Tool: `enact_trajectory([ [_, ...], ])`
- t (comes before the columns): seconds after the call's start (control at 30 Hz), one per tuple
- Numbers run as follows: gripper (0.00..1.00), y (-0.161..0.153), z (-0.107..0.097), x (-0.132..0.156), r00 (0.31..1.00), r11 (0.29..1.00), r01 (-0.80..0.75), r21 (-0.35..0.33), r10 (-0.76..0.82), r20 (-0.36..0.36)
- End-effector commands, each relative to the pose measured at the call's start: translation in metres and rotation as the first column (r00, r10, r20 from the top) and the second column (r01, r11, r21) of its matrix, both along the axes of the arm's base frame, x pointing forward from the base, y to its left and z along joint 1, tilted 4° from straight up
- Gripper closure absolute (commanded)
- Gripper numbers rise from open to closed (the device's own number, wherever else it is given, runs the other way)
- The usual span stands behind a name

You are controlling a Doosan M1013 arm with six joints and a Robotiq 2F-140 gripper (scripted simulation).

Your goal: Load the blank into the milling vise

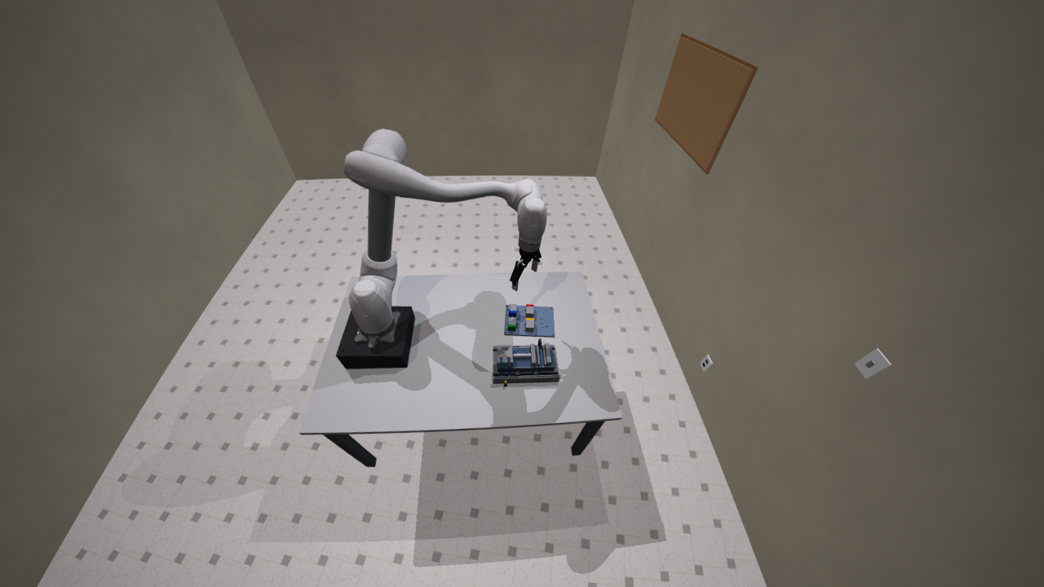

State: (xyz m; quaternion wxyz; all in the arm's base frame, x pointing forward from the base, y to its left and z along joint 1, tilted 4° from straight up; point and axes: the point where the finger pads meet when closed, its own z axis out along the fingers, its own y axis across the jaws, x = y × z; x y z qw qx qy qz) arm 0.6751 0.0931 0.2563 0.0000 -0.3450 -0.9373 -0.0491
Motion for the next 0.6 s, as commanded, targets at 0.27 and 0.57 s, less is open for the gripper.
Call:
enact_trajectory([
  [0.27,0.0,0.0,0.0001,0.0,0.992,0.992,-0.128,-0.008,0.128,0.008],
  [0.57,0.0,0.0,0.0001,0.0,0.965,0.965,-0.263,-0.019,0.263,0.016],
])
